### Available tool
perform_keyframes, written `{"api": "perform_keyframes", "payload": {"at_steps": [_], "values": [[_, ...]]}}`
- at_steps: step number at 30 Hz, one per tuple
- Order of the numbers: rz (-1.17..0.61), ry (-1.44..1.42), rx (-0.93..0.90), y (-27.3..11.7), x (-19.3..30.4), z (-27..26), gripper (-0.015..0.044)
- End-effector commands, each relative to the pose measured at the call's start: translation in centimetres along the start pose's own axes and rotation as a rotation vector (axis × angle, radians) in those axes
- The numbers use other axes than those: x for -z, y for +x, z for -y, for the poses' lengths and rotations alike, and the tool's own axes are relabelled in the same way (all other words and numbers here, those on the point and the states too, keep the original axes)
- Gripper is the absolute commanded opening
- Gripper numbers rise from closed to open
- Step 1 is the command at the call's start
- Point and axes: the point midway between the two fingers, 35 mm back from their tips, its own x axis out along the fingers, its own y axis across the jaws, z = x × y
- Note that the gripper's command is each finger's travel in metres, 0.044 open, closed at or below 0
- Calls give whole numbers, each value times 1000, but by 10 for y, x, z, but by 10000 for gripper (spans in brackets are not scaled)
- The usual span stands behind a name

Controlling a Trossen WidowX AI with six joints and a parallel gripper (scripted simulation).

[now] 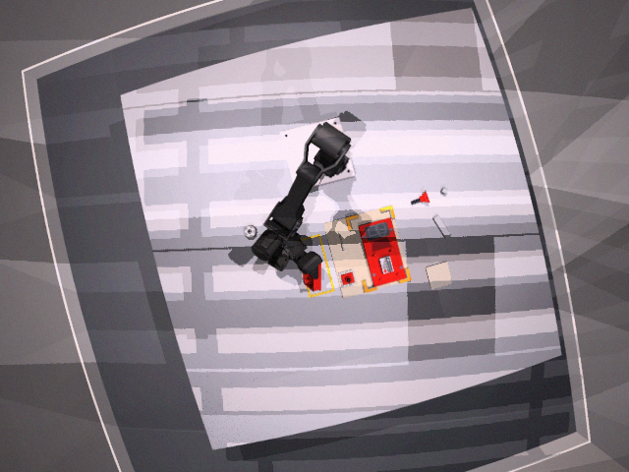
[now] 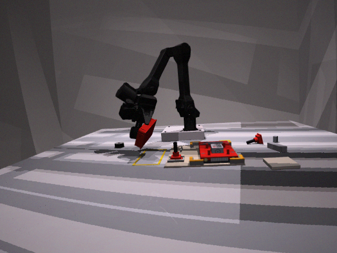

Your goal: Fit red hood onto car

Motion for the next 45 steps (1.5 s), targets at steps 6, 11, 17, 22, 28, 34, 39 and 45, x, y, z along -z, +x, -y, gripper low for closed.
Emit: {"api": "perform_keyframes", "payload": {"at_steps": [6,11,17,22,28,34,39,45], "values": [[2,239,-2,0,0,0,0],[1,378,-2,0,0,0,0],[1,478,-2,0,0,0,0],[1,627,-2,0,0,1,0],[1,809,-2,1,1,4,0],[1,993,-2,2,2,9,0],[1,1150,-2,3,4,14,0],[1,1339,-2,5,6,23,0]]}}
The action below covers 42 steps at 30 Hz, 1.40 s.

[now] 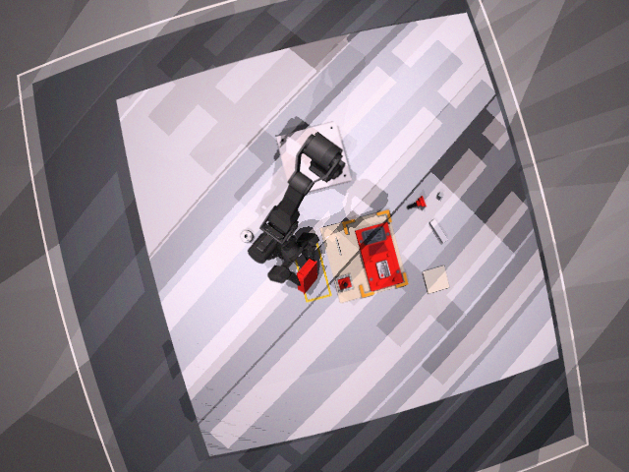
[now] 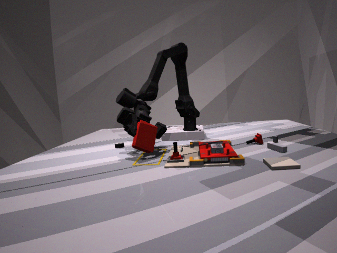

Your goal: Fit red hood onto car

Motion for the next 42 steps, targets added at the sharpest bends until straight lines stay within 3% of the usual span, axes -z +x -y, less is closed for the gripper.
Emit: {"api": "perform_keyframes", "payload": {"at_steps": [1,11,17,34,42], "values": [[-7,115,-2,1,-4,3,0],[-6,447,-1,5,-25,17,0],[-7,366,-2,4,-19,12,0],[-16,394,-5,4,-20,12,440],[10,453,7,-29,-23,3,440]]}}
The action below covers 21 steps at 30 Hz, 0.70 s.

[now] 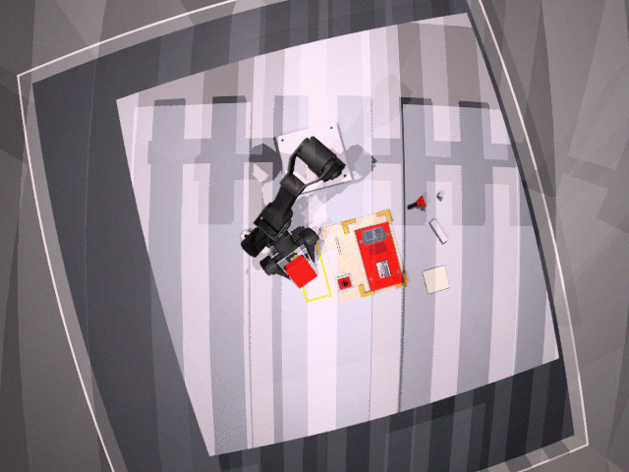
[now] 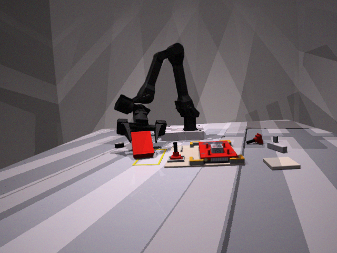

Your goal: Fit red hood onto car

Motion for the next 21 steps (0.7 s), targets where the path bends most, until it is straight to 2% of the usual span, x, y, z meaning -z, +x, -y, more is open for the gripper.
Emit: {"api": "perform_keyframes", "payload": {"at_steps": [1,10,14,15,21], "values": [[5,32,-7,-27,5,-9,440],[-9,163,-11,-104,34,-3,440],[-10,166,-11,-106,35,-3,440],[17,130,3,-75,17,-5,440],[17,130,3,-75,17,-5,440]]}}
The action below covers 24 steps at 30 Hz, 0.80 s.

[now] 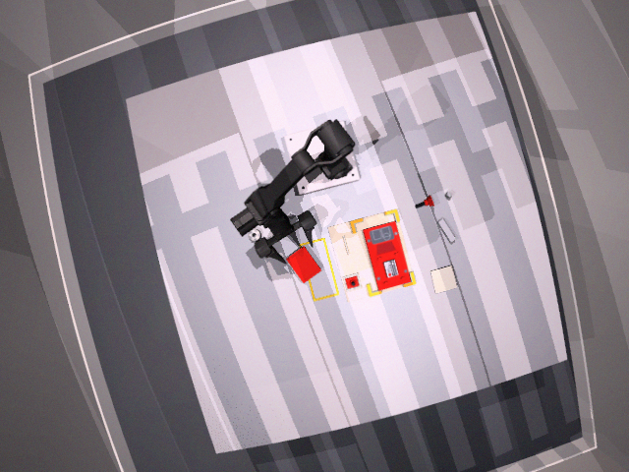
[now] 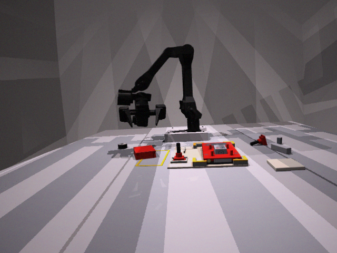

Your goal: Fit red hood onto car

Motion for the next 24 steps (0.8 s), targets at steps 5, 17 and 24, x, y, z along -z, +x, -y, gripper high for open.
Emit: {"api": "perform_keyframes", "payload": {"at_steps": [5,17,24], "values": [[3,-1,0,1,0,0,440],[125,-398,85,13,-1,-2,440],[256,-1028,297,30,0,-4,440]]}}
